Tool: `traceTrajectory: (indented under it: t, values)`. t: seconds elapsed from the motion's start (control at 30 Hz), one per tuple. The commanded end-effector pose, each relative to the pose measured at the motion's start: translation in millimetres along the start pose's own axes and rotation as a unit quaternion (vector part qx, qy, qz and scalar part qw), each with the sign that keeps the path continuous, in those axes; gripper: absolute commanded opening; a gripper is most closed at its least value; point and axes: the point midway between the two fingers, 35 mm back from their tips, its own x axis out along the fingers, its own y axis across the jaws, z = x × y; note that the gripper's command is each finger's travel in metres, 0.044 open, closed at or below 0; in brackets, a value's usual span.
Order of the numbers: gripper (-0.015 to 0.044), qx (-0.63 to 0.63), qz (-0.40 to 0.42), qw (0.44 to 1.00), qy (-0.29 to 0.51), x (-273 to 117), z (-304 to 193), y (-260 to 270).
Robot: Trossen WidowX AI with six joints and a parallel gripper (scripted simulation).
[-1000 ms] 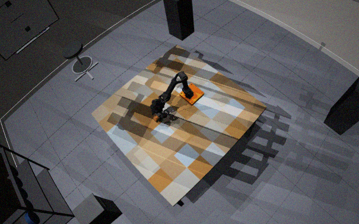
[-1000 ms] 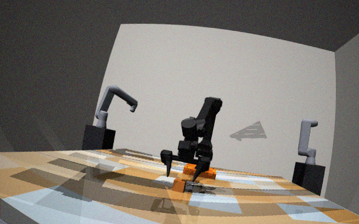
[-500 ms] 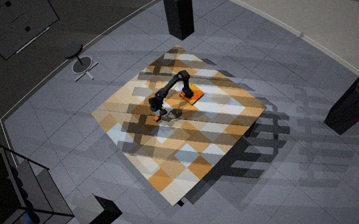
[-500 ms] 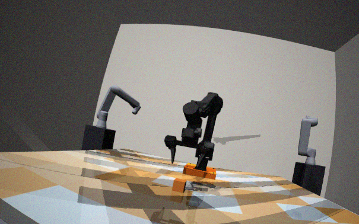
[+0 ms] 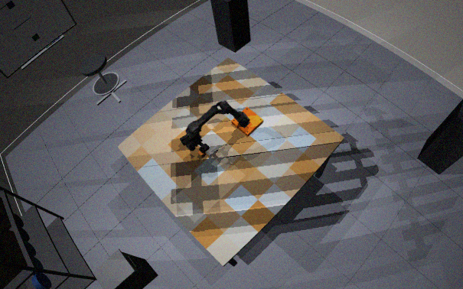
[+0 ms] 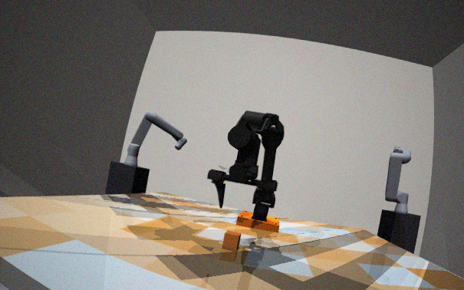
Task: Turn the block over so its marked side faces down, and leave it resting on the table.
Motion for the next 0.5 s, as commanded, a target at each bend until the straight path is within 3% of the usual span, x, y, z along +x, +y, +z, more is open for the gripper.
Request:
traceTrajectory:
  t: [0.0,0.47]
  values:
    - [0.044,-0.004,-0.003,1.0,0.021,-2.9,0.4,-0.1]
    - [0.044,-0.004,-0.002,1.0,0.021,47.1,-1.7,0.1]
